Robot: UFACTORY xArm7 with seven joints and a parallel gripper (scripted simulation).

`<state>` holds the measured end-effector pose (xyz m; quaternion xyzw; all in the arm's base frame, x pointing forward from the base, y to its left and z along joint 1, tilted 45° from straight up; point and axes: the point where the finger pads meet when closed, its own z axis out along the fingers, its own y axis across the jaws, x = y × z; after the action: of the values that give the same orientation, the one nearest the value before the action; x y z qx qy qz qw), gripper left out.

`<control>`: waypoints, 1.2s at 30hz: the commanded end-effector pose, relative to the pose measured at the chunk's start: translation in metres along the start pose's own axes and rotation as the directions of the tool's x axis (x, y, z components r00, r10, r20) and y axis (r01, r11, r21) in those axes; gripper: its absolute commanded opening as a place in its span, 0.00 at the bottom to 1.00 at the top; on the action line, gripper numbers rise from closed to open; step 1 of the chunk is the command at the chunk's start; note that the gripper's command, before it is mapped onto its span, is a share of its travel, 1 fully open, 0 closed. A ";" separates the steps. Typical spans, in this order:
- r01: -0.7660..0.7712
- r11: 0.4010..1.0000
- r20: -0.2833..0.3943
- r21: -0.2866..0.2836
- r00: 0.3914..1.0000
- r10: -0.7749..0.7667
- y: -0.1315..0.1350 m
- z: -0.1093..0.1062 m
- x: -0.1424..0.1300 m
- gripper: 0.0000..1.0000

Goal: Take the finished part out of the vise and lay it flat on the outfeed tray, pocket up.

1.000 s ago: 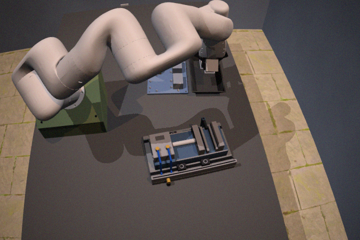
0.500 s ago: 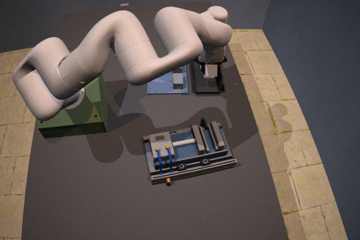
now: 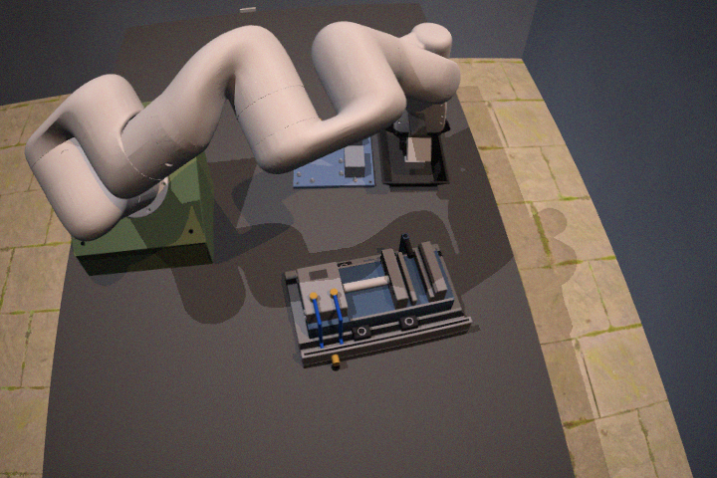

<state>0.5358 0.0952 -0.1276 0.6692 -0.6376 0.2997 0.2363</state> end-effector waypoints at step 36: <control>0.000 1.000 0.004 0.004 1.000 0.000 -0.001 0.015 -0.002 0.00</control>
<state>0.5377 0.0829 -0.1404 0.6692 -0.6376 0.2997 0.2364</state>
